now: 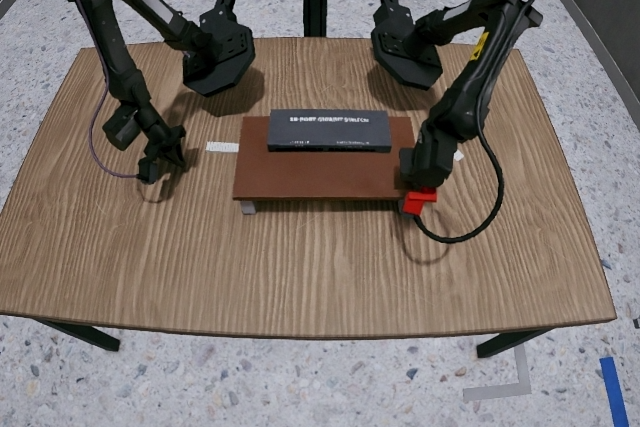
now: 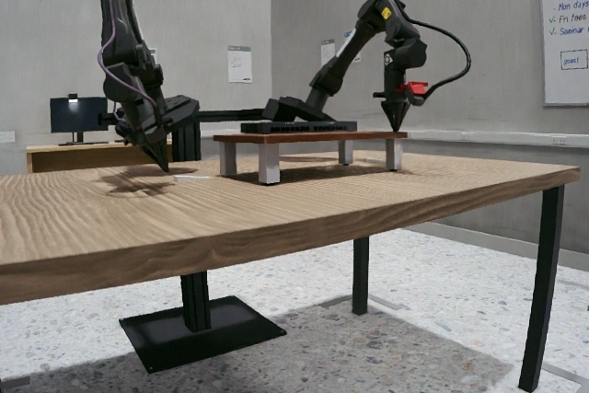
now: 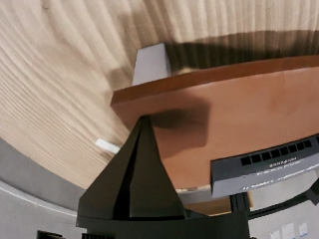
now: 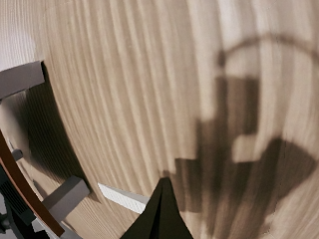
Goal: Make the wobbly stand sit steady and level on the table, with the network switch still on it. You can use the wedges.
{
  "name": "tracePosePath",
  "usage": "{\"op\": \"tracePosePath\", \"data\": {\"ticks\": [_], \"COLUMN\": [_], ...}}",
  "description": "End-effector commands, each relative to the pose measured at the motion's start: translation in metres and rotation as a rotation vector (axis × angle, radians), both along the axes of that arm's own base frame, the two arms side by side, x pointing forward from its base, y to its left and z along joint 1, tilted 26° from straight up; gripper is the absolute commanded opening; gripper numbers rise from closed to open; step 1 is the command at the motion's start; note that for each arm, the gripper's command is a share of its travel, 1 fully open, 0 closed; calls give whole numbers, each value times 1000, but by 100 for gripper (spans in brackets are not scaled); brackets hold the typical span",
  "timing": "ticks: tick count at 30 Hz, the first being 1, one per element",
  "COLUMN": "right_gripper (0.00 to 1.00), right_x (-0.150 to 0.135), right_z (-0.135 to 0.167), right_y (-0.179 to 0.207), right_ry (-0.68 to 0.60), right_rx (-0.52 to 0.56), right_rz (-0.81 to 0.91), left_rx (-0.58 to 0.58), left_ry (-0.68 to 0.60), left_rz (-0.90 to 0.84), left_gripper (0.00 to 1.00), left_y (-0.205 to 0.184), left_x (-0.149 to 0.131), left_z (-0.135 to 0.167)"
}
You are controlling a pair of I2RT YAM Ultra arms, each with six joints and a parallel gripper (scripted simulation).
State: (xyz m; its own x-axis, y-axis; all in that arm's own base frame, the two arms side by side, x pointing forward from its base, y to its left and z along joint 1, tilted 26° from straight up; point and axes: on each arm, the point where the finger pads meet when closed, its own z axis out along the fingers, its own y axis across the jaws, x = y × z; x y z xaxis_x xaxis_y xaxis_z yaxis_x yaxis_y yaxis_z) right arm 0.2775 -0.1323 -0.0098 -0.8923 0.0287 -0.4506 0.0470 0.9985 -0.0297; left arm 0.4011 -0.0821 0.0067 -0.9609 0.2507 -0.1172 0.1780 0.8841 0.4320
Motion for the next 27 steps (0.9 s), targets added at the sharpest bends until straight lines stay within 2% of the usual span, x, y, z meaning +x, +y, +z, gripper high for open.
{"op": "tracePosePath", "data": {"ticks": [1,10,12,13,14,16,26,27], "right_gripper": [0,0,0,0,0,0,0,0], "right_x": [-31,-58,-58,-44,-59,-69,-62,-68], "right_z": [-26,-45,-45,-37,-47,-52,-50,-55], "right_y": [15,23,23,16,21,28,24,29], "right_ry": [89,157,157,111,143,187,155,174], "right_rx": [77,137,137,102,128,164,143,157], "right_rz": [20,7,7,14,0,0,11,10], "left_rx": [-20,-20,-20,-20,-20,-20,-20,-20], "left_ry": [-24,-24,-24,-24,-24,-24,-24,-24], "left_rz": [-20,-20,-20,-20,-20,-20,-20,-20], "left_gripper": [0,0,0,0,0,0,0,0], "left_y": [-12,-12,-12,-12,-12,-12,-12,-12], "left_x": [8,8,8,8,8,8,8,8], "left_z": [1,1,1,1,1,1,1,1]}}
